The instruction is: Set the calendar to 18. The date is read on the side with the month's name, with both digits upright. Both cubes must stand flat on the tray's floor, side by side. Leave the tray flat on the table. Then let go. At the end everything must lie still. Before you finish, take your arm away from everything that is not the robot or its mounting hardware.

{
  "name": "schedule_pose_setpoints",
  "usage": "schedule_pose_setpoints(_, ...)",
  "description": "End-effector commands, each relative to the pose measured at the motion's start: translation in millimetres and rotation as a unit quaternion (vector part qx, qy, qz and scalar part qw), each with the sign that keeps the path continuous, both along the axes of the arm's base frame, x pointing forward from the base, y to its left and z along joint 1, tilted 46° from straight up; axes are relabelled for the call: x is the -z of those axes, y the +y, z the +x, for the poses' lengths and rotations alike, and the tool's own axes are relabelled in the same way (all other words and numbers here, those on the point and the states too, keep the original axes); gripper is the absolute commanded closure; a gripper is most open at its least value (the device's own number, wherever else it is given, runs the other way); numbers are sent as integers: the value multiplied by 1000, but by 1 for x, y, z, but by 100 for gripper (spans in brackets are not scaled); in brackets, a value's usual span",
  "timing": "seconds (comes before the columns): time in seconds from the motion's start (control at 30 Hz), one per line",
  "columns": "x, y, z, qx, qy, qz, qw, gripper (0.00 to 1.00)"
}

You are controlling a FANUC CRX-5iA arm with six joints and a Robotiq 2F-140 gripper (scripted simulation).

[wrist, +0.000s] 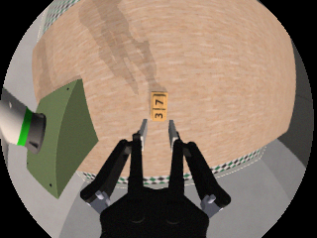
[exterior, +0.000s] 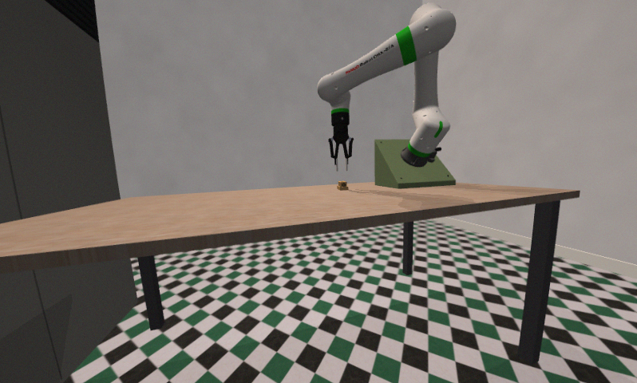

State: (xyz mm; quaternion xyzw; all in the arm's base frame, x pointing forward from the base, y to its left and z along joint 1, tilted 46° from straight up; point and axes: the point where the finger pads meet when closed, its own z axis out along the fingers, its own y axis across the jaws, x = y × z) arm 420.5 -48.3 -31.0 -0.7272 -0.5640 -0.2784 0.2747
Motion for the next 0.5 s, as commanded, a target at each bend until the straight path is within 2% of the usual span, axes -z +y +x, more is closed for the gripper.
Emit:
schedule_pose_setpoints(0.0,3,2,1,0,0,0,1000,71)
schedule_pose_setpoints(0.47,15,16,3,0,0,0,1000,71)
